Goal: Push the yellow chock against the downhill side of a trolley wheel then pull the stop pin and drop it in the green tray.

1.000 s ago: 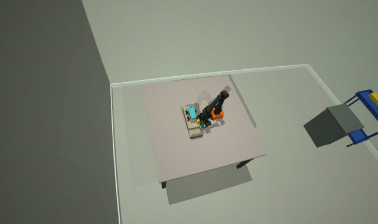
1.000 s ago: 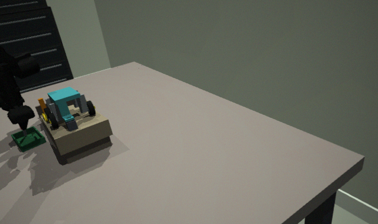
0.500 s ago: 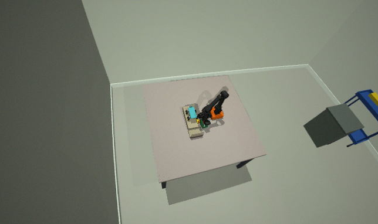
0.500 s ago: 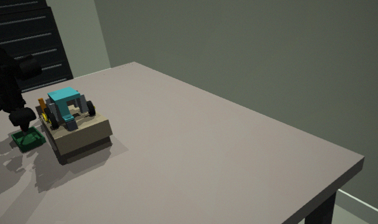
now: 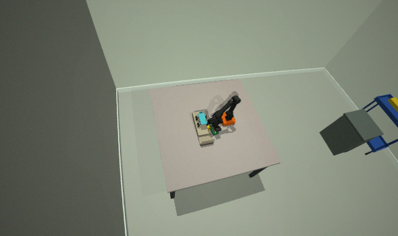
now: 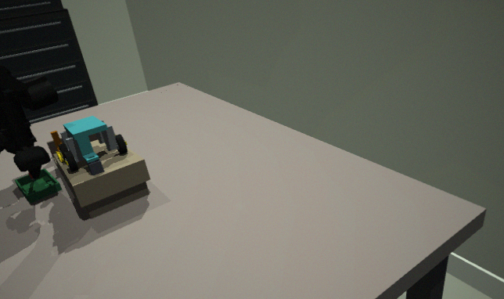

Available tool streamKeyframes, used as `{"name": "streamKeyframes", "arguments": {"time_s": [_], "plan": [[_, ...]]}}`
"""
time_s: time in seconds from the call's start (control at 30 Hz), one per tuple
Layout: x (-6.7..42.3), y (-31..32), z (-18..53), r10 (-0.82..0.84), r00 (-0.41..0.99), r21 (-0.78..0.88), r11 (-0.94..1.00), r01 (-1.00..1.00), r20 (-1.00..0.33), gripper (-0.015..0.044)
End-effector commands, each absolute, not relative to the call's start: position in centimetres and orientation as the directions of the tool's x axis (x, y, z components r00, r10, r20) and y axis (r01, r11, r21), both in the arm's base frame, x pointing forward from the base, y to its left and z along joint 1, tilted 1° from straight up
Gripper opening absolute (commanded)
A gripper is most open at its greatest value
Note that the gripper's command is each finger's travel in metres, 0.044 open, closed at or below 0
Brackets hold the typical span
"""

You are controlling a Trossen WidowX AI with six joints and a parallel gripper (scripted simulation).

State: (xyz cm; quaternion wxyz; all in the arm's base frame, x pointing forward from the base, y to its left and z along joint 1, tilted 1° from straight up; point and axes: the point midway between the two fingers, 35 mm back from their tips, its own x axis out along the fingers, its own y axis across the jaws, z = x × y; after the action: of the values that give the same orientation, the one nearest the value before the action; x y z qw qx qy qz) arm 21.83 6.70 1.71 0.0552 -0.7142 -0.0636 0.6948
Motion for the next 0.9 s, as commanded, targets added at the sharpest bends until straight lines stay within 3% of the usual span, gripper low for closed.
{"name": "streamKeyframes", "arguments": {"time_s": [0.0,0.7,0.87], "plan": [[21.8,6.6,1.5,0.174,0.024,-0.173,-0.985,0.02,-0.985,0.019],[21.8,5.5,0.5,0.173,0.024,-0.172,-0.985,0.02,-0.985,0.019],[21.9,5.6,0.8,0.167,0.029,-0.167,-0.986,0.015,-0.986,0.0321]]}}
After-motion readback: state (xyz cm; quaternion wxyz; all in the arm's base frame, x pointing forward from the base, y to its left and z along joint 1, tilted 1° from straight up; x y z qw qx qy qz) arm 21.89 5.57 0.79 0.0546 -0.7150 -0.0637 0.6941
